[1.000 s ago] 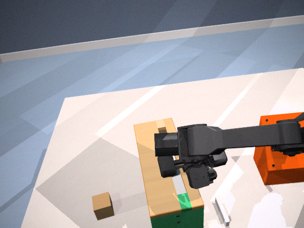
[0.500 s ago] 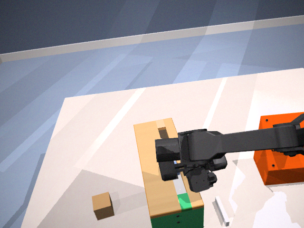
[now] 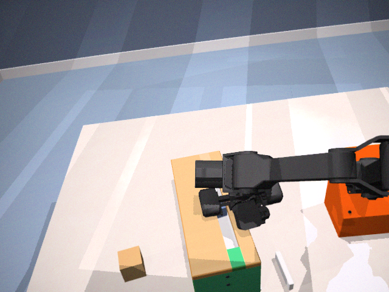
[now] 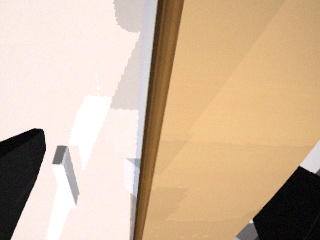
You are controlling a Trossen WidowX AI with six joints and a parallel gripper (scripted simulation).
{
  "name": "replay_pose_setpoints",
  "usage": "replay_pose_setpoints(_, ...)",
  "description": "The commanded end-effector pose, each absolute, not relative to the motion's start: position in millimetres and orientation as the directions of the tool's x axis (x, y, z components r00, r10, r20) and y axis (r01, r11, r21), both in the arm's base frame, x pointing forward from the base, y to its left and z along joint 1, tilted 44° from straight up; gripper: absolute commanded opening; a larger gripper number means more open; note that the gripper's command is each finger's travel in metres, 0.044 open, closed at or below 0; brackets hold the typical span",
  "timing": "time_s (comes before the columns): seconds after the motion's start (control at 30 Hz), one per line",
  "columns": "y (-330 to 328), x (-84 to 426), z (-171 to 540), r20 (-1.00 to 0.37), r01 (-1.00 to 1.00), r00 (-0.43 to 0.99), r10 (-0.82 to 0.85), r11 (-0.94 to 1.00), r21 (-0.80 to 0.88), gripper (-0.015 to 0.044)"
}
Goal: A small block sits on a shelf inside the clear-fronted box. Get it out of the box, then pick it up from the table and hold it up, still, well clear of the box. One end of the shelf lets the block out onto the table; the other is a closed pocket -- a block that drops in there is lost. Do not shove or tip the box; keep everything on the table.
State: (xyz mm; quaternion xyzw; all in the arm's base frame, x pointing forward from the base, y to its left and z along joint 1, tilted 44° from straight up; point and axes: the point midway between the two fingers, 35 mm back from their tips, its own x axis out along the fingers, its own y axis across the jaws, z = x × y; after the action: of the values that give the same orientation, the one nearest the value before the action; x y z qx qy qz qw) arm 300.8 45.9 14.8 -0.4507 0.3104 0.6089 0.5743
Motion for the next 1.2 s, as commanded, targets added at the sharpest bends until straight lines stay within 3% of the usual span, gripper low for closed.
replay_pose_setpoints(0.0, 39, 301, 6, -0.904, -0.979, 0.059, 0.423, -0.153, -0.136, 0.04)
replay_pose_setpoints(1.17, -39, 323, -69, -0.906, -0.978, 0.062, 0.419, -0.154, -0.138, 0.04)
